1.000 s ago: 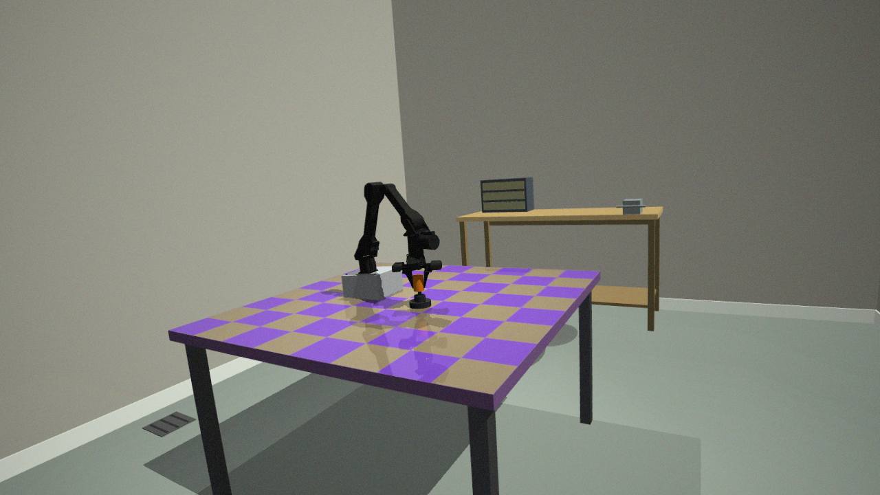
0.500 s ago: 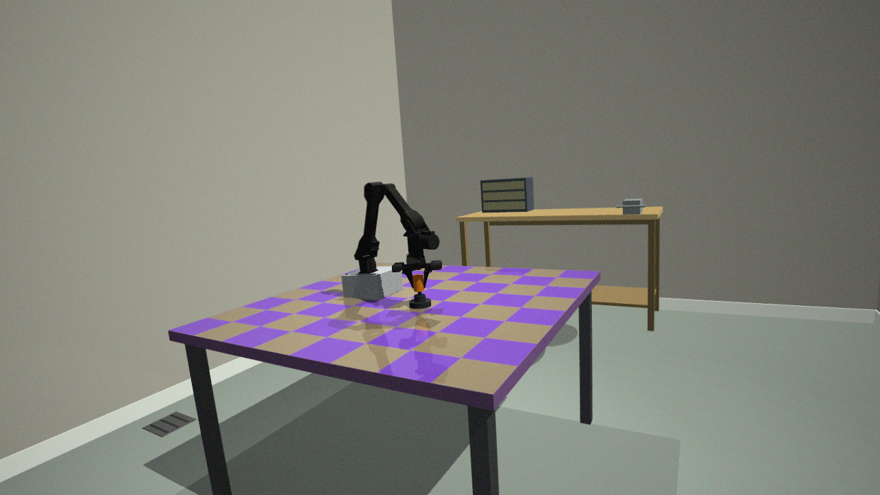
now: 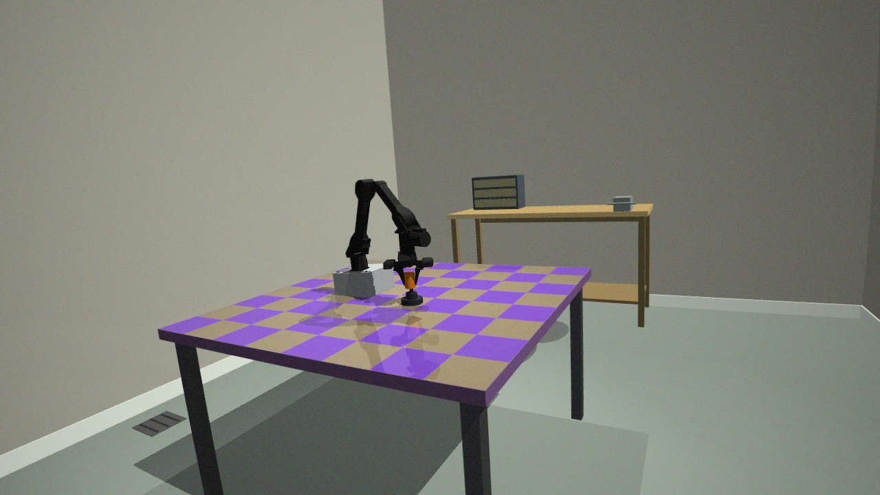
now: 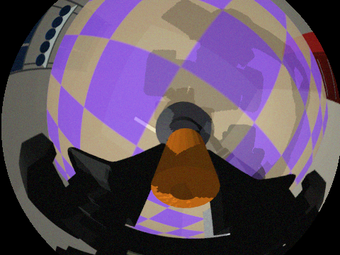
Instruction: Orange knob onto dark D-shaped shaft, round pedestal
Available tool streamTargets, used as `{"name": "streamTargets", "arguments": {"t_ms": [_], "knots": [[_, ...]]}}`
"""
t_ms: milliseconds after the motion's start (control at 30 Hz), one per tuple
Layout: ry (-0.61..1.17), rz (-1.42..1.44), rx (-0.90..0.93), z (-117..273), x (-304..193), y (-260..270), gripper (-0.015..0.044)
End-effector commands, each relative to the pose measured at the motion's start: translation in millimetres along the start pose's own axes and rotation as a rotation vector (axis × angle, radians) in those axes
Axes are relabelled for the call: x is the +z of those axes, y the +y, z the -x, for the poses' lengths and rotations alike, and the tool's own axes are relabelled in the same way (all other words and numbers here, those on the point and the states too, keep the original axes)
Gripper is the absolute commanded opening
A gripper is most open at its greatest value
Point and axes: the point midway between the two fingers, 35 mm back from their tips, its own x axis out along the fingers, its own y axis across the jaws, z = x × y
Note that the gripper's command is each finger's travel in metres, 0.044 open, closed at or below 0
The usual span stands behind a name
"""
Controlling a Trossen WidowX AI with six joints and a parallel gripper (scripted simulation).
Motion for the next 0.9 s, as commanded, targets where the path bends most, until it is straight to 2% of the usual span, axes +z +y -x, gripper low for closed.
{"name": "streamTargets", "arguments": {"t_ms": [0, 233, 867], "knots": [[-0.006, -0.012, 0.001, 3.6, 1.6, 1.1, 0.0], [-0.006, -0.213, 0.002, 2.6, 3.9, 4.1, 0.0], [-0.006, -0.213, 0.002, -1.5, 2.2, 1.9, 0.0]]}}
